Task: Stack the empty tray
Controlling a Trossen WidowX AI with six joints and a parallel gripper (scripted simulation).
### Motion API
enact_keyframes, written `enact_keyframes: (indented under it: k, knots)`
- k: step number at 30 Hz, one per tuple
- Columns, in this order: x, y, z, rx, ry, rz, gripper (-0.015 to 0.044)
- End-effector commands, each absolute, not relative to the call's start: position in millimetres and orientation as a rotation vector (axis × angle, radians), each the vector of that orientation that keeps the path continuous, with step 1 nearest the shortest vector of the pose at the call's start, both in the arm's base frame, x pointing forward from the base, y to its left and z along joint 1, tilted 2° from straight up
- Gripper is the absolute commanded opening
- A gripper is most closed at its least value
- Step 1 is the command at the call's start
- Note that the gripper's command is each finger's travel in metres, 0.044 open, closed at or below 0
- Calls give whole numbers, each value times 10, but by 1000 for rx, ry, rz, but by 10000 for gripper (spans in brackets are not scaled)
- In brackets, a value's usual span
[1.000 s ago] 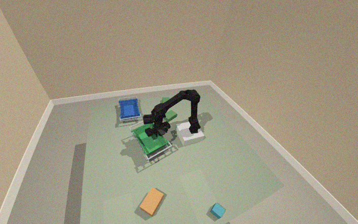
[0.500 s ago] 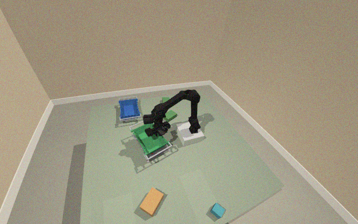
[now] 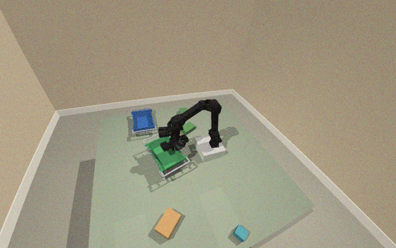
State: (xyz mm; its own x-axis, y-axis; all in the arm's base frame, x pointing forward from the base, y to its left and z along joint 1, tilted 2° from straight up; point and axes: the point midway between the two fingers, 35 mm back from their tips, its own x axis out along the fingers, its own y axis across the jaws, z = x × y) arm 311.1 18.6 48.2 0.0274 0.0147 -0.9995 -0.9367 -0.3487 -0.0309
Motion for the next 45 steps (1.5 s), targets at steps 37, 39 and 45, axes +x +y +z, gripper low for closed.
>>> enact_keyframes:
  k: [37, 39, 45]
  knots:
    - [3042, 168, 409, -1462, 1019, 1475, 308]
    - [3042, 168, 409, -1462, 1019, 1475, 337]
    - [3042, 168, 409, -1462, 1019, 1475, 425]
